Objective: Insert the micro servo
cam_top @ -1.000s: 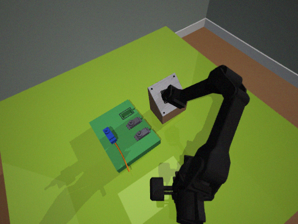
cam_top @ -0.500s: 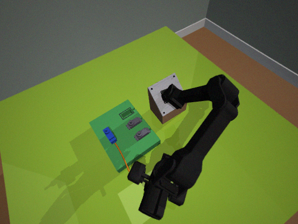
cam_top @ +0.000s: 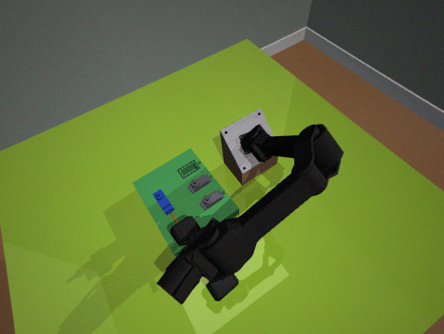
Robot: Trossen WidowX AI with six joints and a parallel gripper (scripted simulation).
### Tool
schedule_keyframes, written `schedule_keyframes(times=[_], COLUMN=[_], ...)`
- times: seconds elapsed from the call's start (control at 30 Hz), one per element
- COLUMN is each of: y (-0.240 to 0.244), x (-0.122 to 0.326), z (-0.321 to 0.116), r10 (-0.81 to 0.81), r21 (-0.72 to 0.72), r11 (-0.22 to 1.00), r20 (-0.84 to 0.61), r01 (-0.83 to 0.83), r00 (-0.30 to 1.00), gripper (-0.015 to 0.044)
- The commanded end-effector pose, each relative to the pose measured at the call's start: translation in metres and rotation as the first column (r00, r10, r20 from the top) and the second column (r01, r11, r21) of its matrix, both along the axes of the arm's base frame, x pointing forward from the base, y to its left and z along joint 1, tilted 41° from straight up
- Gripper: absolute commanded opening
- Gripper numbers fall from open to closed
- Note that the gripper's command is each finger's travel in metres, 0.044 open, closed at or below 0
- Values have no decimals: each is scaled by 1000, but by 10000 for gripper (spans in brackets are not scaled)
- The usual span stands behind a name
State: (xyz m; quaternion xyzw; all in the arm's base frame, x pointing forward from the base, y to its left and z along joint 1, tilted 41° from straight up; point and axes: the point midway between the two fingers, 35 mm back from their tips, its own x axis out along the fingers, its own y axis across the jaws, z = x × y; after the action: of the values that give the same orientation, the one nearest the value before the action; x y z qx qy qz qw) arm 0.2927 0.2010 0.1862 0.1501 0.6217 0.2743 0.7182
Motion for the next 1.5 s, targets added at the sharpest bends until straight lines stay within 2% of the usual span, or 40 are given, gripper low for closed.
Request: schedule_keyframes(times=[0.0, 0.4, 0.63, 1.07, 1.47], y=[-13, -55, -80, -128, -167], x=[9, 30, 38, 44, 43], z=[-13, -53, -74, -114, -144], r10=[-98, -373, -512, -687, -714], r21=[-4, -68, -131, -296, -463], r11=[995, 926, 848, 642, 442], r20=[-90, -331, -456, -633, -700], r01=[98, 372, 514, 708, 768], r00=[991, 867, 728, 358, -12], gripper=[440, 440, 440, 440, 440])
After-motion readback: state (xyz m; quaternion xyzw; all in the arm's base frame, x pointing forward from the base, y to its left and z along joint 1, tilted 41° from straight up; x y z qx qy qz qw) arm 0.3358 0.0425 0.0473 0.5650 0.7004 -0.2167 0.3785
